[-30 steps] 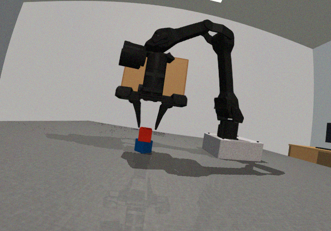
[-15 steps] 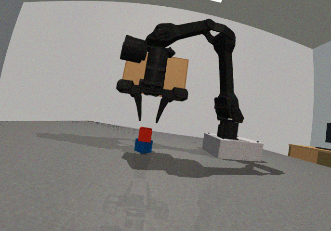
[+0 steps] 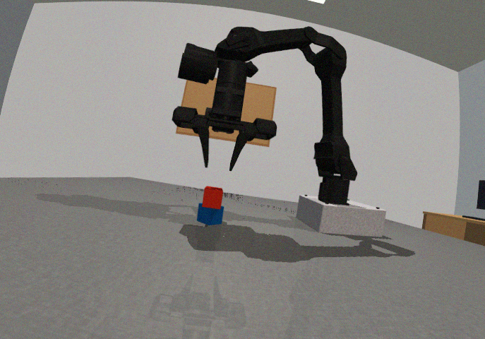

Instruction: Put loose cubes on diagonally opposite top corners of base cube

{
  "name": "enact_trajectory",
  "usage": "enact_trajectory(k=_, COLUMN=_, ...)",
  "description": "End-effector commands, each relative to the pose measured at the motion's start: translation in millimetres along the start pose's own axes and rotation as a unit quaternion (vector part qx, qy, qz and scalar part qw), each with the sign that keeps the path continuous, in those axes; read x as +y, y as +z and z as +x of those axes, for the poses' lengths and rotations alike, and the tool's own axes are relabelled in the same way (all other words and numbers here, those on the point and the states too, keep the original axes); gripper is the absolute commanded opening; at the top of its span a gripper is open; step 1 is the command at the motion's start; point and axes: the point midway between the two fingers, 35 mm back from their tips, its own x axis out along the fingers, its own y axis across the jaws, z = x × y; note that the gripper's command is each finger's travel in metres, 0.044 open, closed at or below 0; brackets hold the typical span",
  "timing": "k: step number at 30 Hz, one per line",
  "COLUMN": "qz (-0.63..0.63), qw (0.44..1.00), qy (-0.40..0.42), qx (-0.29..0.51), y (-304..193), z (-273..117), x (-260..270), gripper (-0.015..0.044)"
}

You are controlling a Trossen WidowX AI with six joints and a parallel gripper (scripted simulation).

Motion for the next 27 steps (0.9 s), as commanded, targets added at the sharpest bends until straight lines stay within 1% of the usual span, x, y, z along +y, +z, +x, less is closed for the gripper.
enact_trajectory(k=1, qz=-0.002, qw=1.000, qy=0.006, qx=0.002, y=-1, z=-8, x=2, gripper=0.0205)
enact_trajectory(k=11, qz=-0.002, qw=1.000, qy=0.006, qx=0.002, y=-1, z=-14, x=2, gripper=0.0205)
enact_trajectory(k=18, qz=0.000, qw=1.000, qy=0.003, qx=0.001, y=0, z=-20, x=0, gripper=0.0389)
enact_trajectory(k=19, qz=0.000, qw=1.000, qy=0.003, qx=0.001, y=0, z=-21, x=0, gripper=0.0400)
enact_trajectory(k=24, qz=0.000, qw=1.000, qy=-0.001, qx=0.000, y=-2, z=-18, x=-2, gripper=0.0400)
enact_trajectory(k=27, qz=0.001, qw=1.000, qy=-0.001, qx=0.001, y=-32, z=-19, x=-8, gripper=0.0400)
